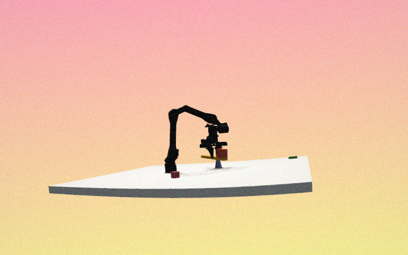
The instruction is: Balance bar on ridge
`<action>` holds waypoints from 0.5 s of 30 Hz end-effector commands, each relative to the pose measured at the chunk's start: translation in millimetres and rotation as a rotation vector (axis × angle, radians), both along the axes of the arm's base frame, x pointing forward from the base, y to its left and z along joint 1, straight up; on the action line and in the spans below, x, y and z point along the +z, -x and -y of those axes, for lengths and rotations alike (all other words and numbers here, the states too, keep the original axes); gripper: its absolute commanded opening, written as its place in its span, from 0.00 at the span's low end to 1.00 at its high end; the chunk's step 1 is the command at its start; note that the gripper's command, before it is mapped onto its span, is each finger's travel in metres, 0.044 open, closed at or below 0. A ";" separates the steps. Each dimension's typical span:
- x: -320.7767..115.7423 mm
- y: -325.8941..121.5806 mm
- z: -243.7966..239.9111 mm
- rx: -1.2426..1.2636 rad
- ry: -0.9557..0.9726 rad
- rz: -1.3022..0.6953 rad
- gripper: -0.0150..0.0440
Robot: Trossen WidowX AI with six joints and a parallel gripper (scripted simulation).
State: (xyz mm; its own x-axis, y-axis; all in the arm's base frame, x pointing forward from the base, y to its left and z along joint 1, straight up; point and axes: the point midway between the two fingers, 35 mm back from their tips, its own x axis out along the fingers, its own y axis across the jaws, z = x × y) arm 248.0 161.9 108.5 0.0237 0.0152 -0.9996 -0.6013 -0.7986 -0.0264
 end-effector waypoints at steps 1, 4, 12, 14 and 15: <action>-0.4 -0.5 -0.3 0.001 -0.002 0.002 0.25; -0.6 -0.4 -0.2 0.001 -0.002 0.002 0.25; -1.3 -0.2 -0.2 0.001 -0.002 0.002 0.25; -1.4 -0.2 -0.2 0.001 -0.002 0.002 0.25; -1.5 -0.1 -0.2 0.001 -0.002 0.002 0.25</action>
State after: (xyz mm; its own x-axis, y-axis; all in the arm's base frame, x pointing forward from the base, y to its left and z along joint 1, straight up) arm 247.8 161.7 107.4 0.0238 0.0151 -0.9996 -0.6013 -0.7986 -0.0264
